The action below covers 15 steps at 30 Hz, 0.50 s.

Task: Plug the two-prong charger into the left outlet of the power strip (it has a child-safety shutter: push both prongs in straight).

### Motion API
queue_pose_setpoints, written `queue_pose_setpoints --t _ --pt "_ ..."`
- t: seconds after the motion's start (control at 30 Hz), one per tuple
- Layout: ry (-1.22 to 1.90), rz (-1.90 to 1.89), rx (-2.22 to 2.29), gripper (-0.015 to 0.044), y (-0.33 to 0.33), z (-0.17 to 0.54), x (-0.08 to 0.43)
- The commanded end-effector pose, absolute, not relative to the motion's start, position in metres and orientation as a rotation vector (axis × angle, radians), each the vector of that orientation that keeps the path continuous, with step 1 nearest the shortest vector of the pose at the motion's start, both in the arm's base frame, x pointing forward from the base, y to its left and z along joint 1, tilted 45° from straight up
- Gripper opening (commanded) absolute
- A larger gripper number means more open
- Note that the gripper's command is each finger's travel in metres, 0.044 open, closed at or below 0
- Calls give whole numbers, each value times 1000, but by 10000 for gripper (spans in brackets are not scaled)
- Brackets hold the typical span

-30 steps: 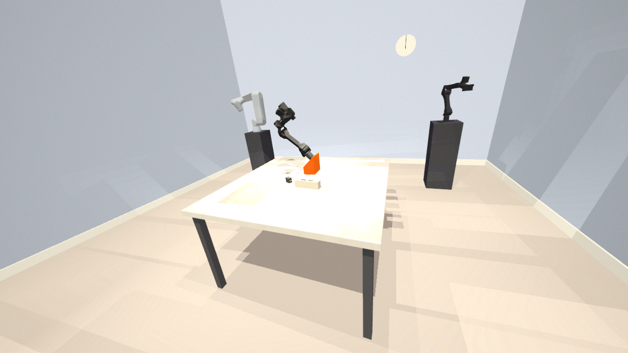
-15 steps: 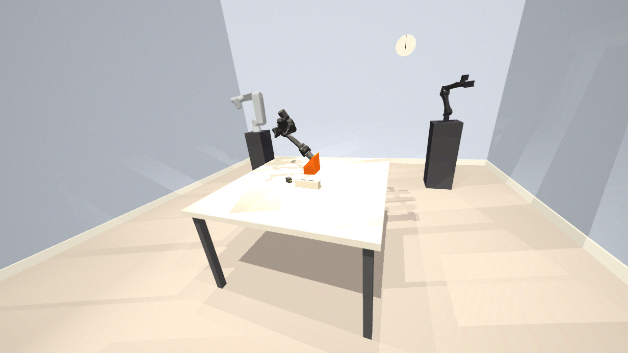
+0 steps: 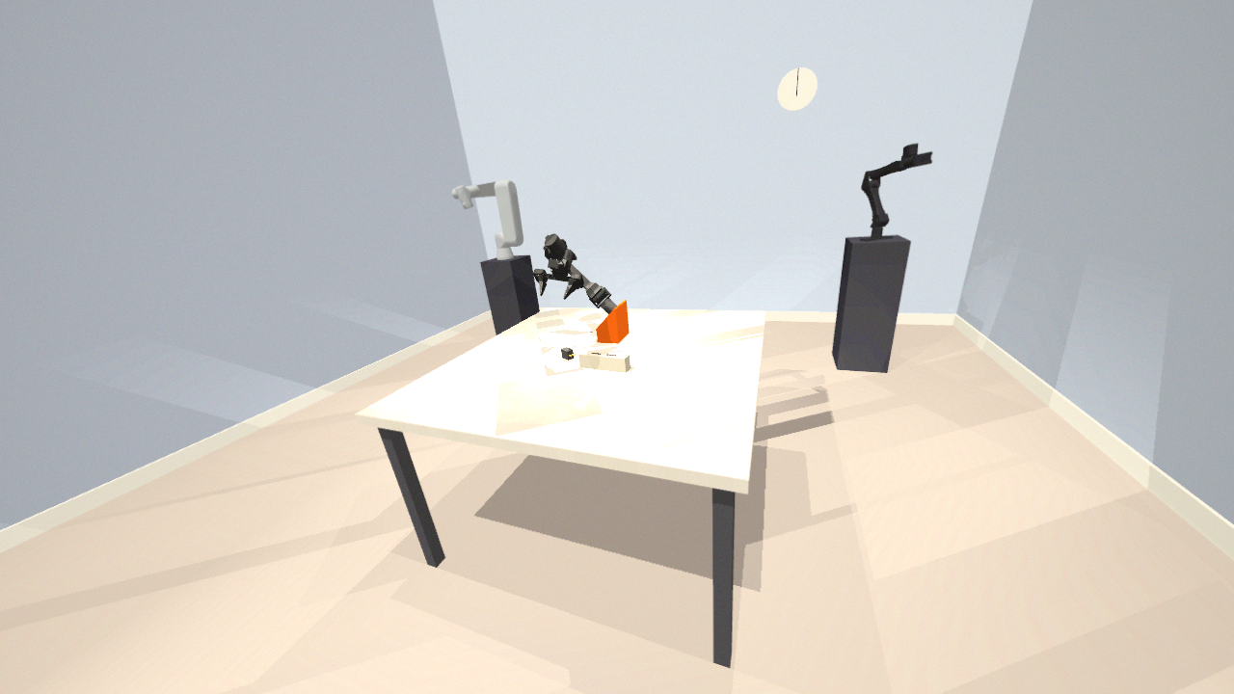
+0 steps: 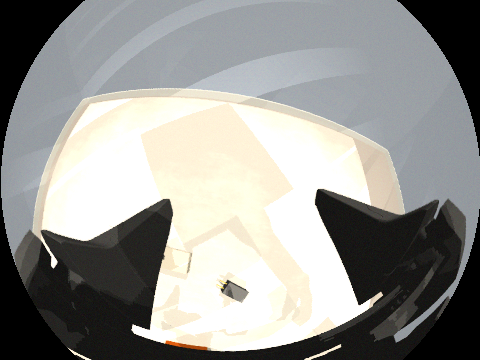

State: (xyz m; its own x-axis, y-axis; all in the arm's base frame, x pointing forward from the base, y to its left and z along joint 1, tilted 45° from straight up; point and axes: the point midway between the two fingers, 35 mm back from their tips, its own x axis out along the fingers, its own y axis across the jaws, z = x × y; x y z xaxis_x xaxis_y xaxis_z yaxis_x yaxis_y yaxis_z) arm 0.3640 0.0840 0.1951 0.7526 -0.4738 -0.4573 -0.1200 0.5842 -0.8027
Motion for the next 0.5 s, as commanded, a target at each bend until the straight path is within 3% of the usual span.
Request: queue_pose_setpoints --t 0.0,0.47 --pt "820 -214 -1036 440 65 175 363" --pt "1166 -153 -1264 440 -3 130 345"
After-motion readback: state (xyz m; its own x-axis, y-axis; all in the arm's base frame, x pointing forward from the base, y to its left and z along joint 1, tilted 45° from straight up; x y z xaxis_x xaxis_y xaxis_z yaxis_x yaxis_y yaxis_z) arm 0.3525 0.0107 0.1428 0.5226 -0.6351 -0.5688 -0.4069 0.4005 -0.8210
